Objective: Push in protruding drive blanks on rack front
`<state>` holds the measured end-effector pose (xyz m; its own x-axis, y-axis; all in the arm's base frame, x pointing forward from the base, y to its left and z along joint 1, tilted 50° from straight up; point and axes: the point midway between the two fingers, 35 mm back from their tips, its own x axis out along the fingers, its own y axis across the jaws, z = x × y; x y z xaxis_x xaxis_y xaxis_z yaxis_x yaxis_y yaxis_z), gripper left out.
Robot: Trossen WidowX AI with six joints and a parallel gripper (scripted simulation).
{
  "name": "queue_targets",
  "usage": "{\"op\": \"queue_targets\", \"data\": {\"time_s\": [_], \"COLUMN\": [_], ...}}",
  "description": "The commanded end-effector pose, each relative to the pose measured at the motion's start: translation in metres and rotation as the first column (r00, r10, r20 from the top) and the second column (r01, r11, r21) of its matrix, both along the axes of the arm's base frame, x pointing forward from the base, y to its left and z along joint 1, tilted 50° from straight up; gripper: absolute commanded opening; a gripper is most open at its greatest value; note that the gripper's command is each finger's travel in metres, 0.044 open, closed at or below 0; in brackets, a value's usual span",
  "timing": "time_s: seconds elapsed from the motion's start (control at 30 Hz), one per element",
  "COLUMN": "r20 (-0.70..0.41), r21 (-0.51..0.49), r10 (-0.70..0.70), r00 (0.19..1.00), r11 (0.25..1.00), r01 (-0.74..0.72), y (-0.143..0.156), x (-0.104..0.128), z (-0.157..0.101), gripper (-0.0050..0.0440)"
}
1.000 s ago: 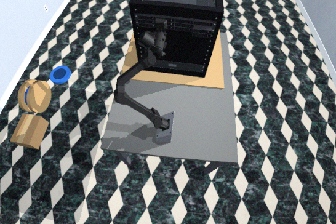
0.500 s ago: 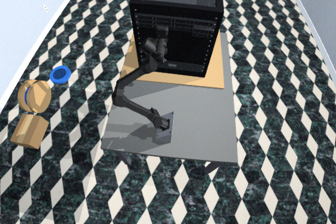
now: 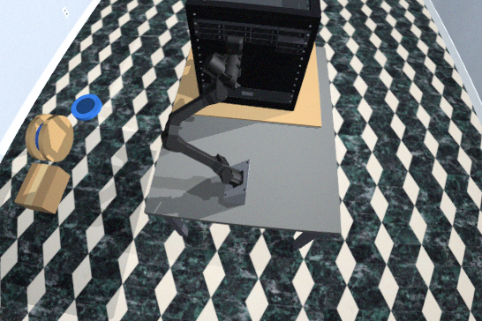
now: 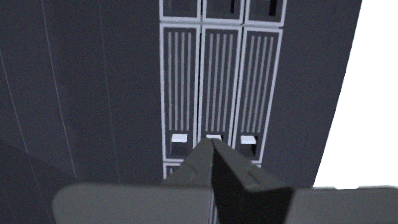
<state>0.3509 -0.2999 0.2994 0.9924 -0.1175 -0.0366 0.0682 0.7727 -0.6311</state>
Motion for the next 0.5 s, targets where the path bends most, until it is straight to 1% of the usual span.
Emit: {"op": "queue_targets", "data": {"time_s": [0.0, 0.23, 0.3, 0.37, 0.47], "r20": [0.017, 0.017, 0.012, 0.013, 0.017], "r21": [-0.023, -0.023, -0.016, -0.017, -0.020], "r10": [-0.004, -0.004, -0.002, -0.002, -0.003], "r00": [1.000, 1.000, 1.000, 1.000, 1.000], "r11": [1.000, 1.000, 1.000, 1.000, 1.000], "r01": [0.005, 0.005, 0.002, 0.003, 0.003], "y": [-0.002, -0.002, -0.001, 0.000, 0.003], "x": [0.002, 0.002, -0.003, -0.017, -0.049], "z": [0.011, 0.011, 0.008, 0.009, 0.010], "gripper": [-0.0050, -0.0050, -0.0050, -0.0050, -0.0050]}}
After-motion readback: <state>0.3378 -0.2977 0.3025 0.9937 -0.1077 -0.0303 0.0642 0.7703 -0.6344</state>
